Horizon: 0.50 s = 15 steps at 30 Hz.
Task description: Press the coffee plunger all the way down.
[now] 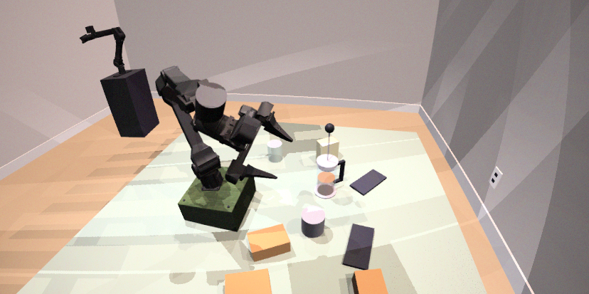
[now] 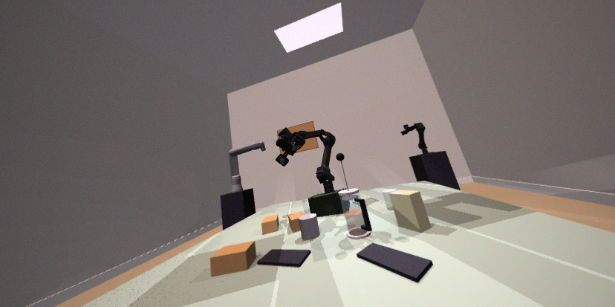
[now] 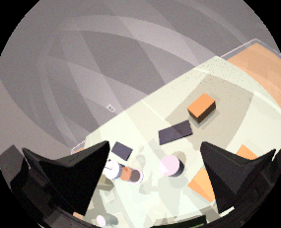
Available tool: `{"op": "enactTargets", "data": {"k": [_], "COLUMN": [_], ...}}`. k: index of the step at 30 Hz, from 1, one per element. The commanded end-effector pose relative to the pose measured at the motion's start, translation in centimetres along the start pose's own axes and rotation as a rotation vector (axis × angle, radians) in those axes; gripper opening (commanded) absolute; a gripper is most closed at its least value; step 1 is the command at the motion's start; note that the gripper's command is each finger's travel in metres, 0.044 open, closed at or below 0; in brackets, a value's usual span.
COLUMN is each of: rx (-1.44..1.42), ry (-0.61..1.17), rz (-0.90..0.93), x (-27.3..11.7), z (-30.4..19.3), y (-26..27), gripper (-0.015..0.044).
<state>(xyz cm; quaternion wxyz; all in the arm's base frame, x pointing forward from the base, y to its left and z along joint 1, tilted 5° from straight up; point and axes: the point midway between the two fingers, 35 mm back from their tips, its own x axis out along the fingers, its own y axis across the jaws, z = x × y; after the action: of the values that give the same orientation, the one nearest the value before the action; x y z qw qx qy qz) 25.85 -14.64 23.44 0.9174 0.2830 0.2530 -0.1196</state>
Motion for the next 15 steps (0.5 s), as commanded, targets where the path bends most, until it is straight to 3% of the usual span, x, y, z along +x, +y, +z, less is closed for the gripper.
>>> {"op": "enactTargets", "data": {"k": [1, 15], "rx": [-0.146, -0.652], "ry": [0.047, 0.102], "rz": [0.032, 0.182], "x": [2.2, 6.0], "z": [-0.4, -5.9], "y": [3.8, 19.3], "gripper": [0.044, 0.044]}}
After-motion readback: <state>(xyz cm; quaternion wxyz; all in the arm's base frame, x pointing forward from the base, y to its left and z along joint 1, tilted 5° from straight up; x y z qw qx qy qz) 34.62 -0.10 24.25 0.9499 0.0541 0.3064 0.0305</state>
